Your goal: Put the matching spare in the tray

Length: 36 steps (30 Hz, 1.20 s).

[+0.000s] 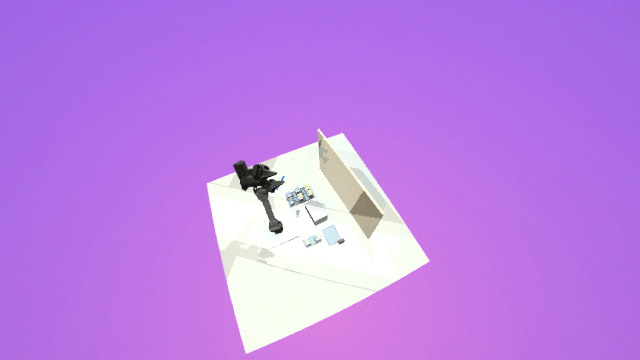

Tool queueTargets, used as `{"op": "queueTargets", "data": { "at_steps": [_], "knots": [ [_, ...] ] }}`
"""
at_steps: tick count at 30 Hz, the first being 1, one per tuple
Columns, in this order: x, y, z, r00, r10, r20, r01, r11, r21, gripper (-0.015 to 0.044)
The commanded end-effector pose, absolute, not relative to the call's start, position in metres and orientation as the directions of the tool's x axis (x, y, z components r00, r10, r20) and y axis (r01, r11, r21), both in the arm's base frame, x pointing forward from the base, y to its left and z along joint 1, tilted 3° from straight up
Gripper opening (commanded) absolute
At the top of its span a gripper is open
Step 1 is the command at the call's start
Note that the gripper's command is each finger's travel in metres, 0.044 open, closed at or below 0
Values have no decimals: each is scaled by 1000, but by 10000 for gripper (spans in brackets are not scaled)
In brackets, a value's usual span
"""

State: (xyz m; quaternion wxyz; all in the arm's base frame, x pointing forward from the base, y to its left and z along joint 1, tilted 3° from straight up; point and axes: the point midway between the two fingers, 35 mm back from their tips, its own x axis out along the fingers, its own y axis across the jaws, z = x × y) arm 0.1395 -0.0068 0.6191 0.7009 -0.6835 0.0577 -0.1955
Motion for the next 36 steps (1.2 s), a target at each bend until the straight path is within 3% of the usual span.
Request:
{"op": "queueTargets", "data": {
  "at_steps": [1,9,18,25,36],
  "knots": [
    [139,-7,619,917,-353,186,195,-11,-981,426],
    [139,-16,618,921,-345,182,209,42,-977,440],
    [162,-95,587,961,-264,78,208,510,-835,440],
    [221,-136,540,982,-165,-94,74,791,-607,440],
    [329,-133,432,879,0,-477,-124,966,-228,440]
  ]
}}
